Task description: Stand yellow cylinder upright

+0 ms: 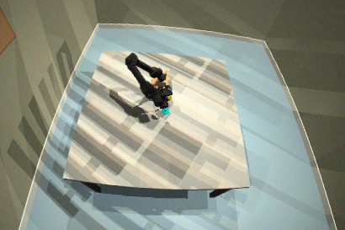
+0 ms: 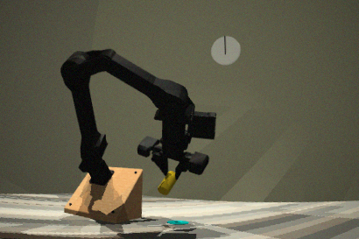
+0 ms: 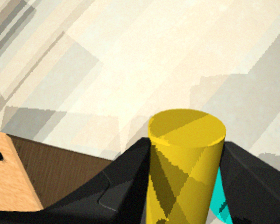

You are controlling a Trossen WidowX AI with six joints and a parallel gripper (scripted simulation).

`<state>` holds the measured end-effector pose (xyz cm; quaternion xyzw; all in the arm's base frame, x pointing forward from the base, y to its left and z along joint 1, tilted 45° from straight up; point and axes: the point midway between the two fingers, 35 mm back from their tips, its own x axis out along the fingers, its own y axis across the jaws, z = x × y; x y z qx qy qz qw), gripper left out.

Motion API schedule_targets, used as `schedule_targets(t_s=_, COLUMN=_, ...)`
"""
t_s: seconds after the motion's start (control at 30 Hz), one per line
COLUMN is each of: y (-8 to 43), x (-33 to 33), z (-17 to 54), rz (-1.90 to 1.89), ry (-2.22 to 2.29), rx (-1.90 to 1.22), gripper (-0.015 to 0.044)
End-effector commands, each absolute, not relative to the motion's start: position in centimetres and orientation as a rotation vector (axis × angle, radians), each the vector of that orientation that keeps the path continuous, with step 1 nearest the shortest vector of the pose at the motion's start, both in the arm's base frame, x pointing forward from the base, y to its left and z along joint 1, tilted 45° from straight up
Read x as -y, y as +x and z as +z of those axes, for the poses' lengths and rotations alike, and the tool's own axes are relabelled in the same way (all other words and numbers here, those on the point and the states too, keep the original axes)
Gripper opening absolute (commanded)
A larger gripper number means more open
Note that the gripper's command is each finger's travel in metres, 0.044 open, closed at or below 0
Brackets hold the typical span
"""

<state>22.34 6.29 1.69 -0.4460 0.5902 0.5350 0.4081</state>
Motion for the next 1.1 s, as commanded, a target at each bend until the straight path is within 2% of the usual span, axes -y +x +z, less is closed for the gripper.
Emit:
schedule_targets(t_s=0.0, y=22.13, x=-6.23, z=1.64, rz=1.370, ry=-1.097, rx=-1.465, gripper=0.0105)
schedule_targets(t_s=1.07, y=22.48, x=-6.20, z=2.24, rz=1.464, ry=-0.942, rx=-1.240, gripper=0.0105)
